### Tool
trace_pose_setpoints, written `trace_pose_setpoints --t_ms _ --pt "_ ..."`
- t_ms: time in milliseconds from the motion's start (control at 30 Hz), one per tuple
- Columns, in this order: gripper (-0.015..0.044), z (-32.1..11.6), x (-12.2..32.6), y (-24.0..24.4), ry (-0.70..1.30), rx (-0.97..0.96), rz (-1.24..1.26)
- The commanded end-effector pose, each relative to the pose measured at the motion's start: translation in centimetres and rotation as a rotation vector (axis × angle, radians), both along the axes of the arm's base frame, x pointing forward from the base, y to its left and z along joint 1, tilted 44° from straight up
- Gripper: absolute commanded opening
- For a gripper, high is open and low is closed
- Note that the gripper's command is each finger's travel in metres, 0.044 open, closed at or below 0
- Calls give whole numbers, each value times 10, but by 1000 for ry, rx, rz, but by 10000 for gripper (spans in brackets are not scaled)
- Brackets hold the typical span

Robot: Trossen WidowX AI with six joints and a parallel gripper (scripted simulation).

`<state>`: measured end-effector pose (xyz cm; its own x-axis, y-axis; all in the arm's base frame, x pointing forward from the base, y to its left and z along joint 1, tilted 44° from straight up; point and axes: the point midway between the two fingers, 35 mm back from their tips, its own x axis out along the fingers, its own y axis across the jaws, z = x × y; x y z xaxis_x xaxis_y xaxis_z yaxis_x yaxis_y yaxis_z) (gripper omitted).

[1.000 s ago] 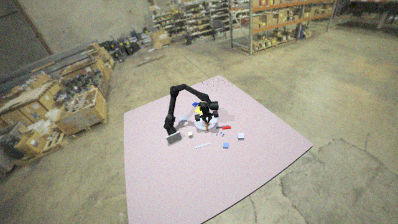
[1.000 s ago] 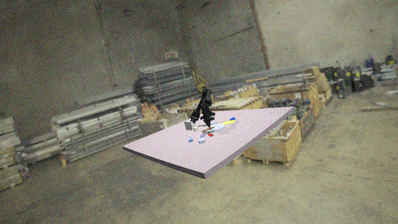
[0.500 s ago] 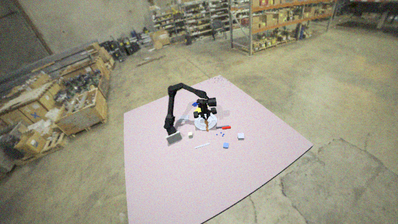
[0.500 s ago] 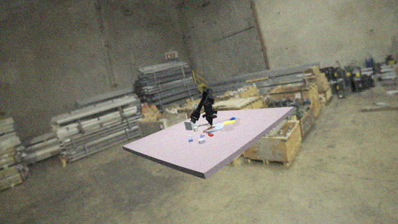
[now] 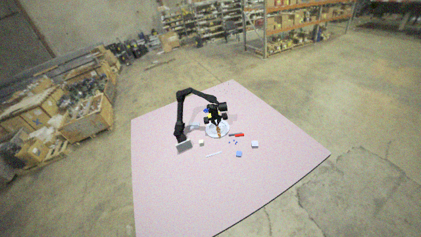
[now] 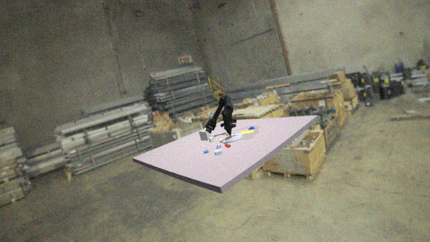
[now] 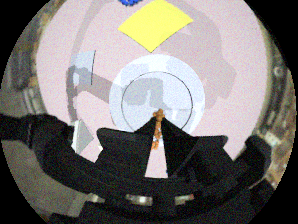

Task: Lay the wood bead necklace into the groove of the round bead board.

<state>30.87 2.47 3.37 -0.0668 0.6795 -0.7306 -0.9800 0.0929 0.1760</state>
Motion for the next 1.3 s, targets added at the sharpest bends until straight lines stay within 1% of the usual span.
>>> trace_pose_setpoints --t_ms 0,533,1067,1100,1233,1267 --pt "0 -4 -1 5 4 5 -1" --pt "0 -15 -3 16 4 6 -1" --pt "420 -8 0 8 -2 4 -3" --pt "440 -5 0 6 -1 4 -3" --pt "440 3 -1 -1 4 5 -2" --pt "440 -2 -1 4 5 9 -5"
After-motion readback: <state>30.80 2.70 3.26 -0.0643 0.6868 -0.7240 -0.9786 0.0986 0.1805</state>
